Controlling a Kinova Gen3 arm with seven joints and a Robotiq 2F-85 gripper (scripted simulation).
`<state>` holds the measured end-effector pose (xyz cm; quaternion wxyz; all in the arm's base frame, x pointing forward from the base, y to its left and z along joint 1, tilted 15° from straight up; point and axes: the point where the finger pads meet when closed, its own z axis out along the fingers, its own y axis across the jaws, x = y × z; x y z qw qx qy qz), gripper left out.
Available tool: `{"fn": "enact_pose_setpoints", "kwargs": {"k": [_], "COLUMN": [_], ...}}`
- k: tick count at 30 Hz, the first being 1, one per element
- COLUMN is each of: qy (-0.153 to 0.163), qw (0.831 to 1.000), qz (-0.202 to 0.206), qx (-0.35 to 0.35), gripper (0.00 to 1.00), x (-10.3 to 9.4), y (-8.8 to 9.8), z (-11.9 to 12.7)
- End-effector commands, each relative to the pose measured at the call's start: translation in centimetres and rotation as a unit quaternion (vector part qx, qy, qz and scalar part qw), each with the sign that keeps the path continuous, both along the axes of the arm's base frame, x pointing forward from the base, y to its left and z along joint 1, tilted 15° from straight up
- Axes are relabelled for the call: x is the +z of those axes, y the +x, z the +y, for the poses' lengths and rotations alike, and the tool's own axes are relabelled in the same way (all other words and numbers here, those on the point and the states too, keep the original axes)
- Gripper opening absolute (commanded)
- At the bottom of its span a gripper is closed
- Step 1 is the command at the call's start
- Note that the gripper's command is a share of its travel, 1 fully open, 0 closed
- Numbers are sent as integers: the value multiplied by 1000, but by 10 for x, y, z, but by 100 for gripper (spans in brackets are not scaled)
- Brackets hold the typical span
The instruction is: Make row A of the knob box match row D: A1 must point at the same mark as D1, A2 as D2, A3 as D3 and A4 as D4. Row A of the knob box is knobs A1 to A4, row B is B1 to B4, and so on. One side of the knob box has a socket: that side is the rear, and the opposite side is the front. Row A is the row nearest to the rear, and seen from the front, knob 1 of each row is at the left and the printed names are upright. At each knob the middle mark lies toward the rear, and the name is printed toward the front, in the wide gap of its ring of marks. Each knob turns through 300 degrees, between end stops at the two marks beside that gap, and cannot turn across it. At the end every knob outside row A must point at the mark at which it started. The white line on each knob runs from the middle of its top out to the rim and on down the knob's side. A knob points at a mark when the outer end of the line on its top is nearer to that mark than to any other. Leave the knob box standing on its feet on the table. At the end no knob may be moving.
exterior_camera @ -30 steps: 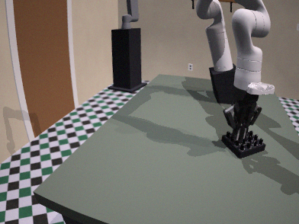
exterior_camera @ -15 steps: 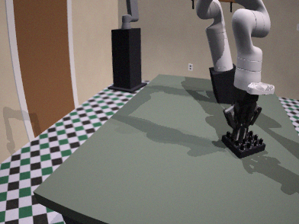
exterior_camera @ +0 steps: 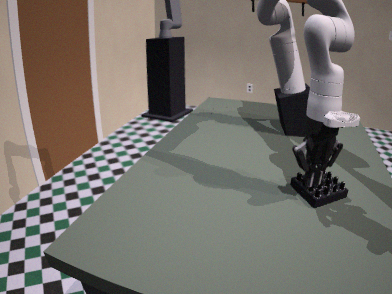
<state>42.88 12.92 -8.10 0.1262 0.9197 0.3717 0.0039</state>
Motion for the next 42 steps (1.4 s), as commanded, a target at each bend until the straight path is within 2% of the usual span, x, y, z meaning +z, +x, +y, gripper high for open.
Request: {"fn": "enact_pose_setpoints", "kwargs": {"k": [1,42], "qy": [-1,-1], "qw": [1000,1000], "qz": [1,1], "qx": [0,0], "gripper": [19,19], "x": [-3,-7], "y": [0,0], "z": [-1,-2]}}
